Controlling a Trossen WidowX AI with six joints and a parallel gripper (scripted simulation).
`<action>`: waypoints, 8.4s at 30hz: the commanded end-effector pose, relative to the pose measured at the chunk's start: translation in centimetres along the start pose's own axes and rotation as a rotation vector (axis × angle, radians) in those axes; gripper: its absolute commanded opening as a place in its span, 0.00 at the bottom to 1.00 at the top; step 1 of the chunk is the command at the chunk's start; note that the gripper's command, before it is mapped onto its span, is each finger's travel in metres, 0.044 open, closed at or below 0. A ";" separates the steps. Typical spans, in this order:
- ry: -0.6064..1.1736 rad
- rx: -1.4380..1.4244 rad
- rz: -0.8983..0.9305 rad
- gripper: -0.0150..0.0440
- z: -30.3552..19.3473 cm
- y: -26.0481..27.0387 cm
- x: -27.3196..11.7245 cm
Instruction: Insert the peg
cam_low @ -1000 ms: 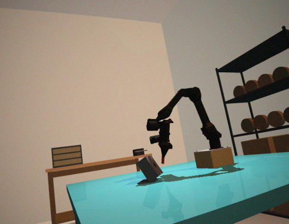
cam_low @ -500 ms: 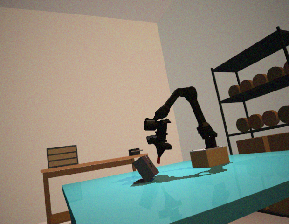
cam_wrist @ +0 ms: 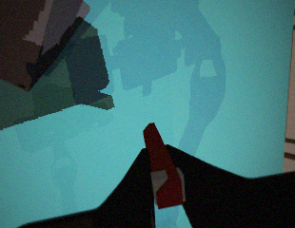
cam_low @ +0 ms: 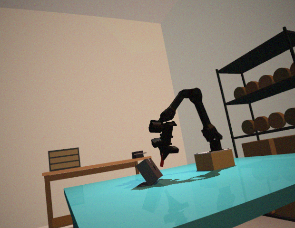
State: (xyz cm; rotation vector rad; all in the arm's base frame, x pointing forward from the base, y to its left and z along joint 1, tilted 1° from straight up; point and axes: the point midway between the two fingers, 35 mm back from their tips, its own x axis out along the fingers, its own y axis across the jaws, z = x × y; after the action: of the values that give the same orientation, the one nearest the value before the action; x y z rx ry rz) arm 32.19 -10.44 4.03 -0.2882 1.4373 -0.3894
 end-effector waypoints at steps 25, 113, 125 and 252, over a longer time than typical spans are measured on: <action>-0.055 -0.358 -0.093 0.25 1.1 2.3 -0.8; -0.109 -1.430 -0.494 0.25 2.8 10.0 -5.0; -0.098 -1.564 -0.562 0.25 2.8 11.1 -5.7; 0.037 -2.123 -0.936 0.25 6.5 13.6 -3.8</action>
State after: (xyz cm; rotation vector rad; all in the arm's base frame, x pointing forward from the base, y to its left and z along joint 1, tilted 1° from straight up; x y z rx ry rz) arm 39.53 3.17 2.46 -2.6525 1.0916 0.6093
